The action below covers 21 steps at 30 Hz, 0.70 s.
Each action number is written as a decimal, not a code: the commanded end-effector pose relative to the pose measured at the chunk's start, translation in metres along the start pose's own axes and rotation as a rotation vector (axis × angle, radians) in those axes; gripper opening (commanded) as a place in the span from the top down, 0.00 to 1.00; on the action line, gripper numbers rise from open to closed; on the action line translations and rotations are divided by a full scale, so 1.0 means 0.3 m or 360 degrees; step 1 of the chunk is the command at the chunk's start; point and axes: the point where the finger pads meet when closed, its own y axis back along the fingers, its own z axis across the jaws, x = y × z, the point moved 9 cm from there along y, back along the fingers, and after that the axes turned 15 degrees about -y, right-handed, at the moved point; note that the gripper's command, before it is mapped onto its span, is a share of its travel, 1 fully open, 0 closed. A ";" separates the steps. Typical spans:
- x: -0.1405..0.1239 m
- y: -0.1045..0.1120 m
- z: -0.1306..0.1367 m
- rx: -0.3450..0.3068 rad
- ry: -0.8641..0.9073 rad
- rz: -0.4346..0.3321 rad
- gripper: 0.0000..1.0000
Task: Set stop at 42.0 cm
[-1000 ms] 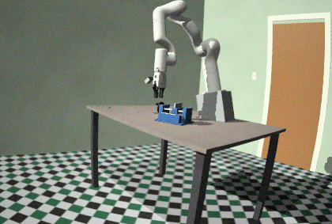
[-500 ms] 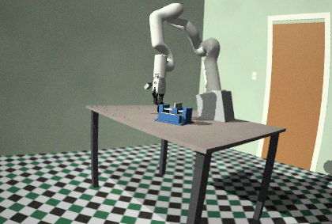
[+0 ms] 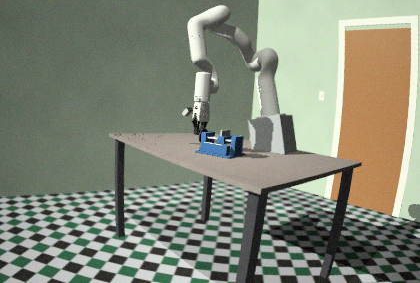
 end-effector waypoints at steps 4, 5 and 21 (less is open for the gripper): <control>0.000 0.001 -0.001 0.0003 0.0000 0.0000 0.43; 0.000 0.001 -0.001 0.0003 0.0000 0.0000 0.94; 0.000 0.001 -0.001 0.0003 0.0000 0.0000 0.94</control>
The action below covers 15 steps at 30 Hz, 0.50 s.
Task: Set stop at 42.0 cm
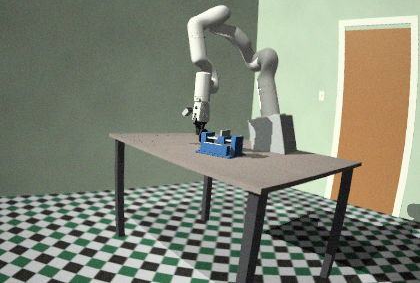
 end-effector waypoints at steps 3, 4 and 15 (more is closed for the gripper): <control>0.001 0.001 -0.001 0.0001 0.0000 0.0001 0.94; 0.001 0.001 -0.001 0.0001 0.0000 0.0001 0.94; 0.001 0.001 -0.001 0.0001 0.0000 0.0001 0.94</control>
